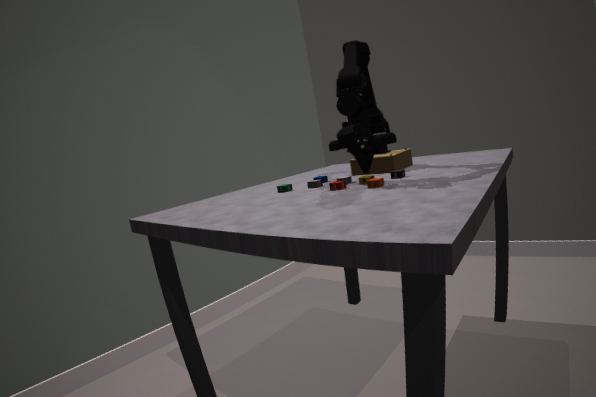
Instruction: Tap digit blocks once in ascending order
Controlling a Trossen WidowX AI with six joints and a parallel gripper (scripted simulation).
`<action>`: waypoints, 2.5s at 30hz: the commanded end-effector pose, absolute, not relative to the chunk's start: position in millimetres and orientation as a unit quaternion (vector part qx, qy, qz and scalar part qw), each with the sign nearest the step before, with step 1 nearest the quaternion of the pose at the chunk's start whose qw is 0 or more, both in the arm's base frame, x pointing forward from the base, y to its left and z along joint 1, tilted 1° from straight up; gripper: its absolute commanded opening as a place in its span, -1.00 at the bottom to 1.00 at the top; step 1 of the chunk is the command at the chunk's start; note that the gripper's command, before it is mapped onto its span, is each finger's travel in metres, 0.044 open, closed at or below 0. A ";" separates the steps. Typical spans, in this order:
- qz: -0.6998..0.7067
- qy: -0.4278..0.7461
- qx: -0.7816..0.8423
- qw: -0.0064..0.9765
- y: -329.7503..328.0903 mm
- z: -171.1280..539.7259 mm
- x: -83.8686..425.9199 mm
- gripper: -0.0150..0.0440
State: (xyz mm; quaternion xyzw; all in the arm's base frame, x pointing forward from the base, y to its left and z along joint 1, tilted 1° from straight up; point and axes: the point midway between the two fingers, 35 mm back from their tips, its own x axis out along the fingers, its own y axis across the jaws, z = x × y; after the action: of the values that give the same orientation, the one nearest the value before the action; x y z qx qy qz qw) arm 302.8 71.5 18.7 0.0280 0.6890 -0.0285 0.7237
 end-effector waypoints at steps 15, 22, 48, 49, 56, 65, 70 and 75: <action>-0.028 0.688 0.027 0.724 71.3 35.5 301.8 -0.42; -0.027 0.688 0.027 0.724 72.2 92.6 301.7 -0.42; -0.025 0.691 0.029 0.722 142.7 34.4 236.2 -0.42; -0.025 0.691 0.029 0.722 142.4 31.9 235.9 -0.42; -0.025 0.691 0.029 0.722 142.5 31.6 235.9 -0.42; -0.025 0.691 0.029 0.722 142.7 18.3 236.8 -0.42; -0.025 0.691 0.029 0.722 142.6 10.3 237.1 -0.42; -0.025 0.691 0.029 0.722 142.5 2.7 237.1 -0.42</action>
State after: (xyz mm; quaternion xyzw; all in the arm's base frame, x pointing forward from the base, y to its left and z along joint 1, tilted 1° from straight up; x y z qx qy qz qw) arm 237.0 143.1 7.3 0.0290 0.6915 -0.0238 0.7214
